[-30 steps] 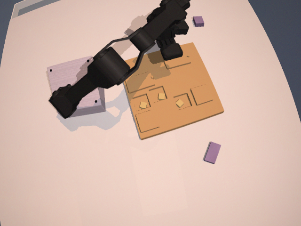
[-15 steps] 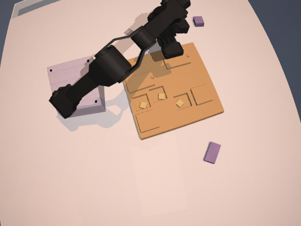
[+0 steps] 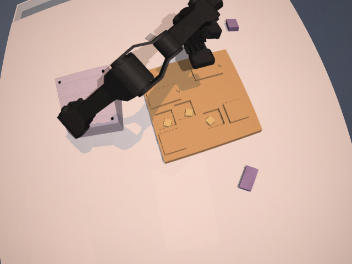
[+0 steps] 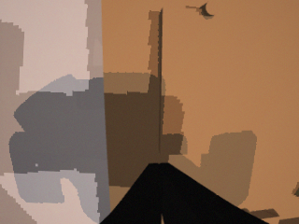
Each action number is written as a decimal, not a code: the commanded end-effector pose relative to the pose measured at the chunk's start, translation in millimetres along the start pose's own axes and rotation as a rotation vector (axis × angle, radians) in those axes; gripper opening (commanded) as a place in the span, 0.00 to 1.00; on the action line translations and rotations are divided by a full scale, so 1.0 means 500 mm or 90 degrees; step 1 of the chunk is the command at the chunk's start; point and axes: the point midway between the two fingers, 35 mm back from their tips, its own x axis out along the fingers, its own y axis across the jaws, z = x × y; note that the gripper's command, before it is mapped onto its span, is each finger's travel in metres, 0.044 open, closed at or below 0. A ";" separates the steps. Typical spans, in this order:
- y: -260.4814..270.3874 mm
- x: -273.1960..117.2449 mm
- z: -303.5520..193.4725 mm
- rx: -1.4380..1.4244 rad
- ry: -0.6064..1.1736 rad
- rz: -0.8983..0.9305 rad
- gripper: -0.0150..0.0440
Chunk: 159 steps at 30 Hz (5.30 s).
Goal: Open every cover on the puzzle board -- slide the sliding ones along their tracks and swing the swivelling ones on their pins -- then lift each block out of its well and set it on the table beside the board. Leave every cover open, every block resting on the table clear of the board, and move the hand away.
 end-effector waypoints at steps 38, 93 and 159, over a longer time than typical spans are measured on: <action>0.003 0.062 0.001 0.004 0.002 0.002 0.25; -0.045 0.118 -0.015 0.004 0.003 0.000 0.25; -0.176 0.118 0.024 0.004 0.003 -0.003 0.25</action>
